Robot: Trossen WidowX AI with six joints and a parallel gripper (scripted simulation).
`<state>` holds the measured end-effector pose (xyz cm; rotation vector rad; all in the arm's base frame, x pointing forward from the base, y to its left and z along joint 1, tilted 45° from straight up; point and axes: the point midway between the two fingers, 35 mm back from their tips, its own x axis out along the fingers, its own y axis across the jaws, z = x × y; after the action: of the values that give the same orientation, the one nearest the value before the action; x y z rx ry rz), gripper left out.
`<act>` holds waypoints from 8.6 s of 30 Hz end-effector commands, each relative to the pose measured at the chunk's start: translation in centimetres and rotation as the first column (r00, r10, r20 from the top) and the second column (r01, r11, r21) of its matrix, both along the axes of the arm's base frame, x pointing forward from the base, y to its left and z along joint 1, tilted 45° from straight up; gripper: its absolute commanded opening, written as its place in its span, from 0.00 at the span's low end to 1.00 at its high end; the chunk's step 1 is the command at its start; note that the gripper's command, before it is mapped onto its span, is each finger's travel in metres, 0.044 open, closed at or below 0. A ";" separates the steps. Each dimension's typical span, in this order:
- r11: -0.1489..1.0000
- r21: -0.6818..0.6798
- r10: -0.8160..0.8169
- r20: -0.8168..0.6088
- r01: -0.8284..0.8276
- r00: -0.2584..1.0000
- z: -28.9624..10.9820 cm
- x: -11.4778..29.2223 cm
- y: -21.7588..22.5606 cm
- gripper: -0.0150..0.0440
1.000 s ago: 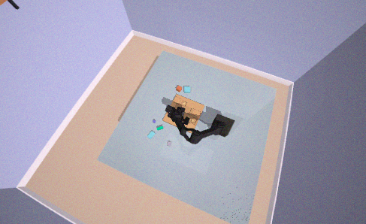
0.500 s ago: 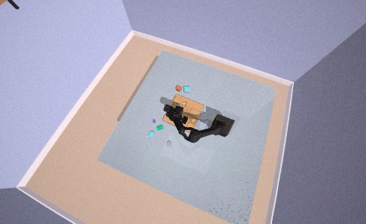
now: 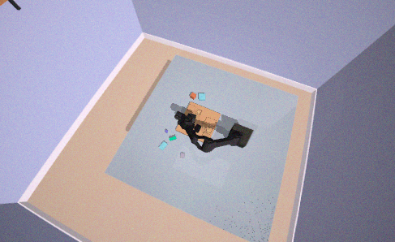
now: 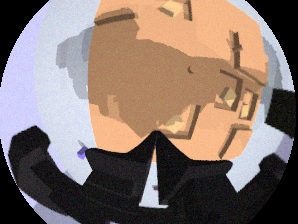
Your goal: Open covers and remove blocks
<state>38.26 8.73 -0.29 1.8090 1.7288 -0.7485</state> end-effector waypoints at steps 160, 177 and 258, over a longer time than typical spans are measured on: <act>0.936 -0.079 0.349 0.339 -0.343 0.874 -2.7 -15.1 -3.6 0.25; 0.978 -0.030 0.207 0.201 -0.206 0.957 -3.2 -15.1 -3.1 0.25; 0.378 -0.655 0.708 0.659 -0.654 -0.252 -4.5 -15.7 -3.6 0.25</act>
<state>22.50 5.20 -4.93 0.3818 1.3208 0.8149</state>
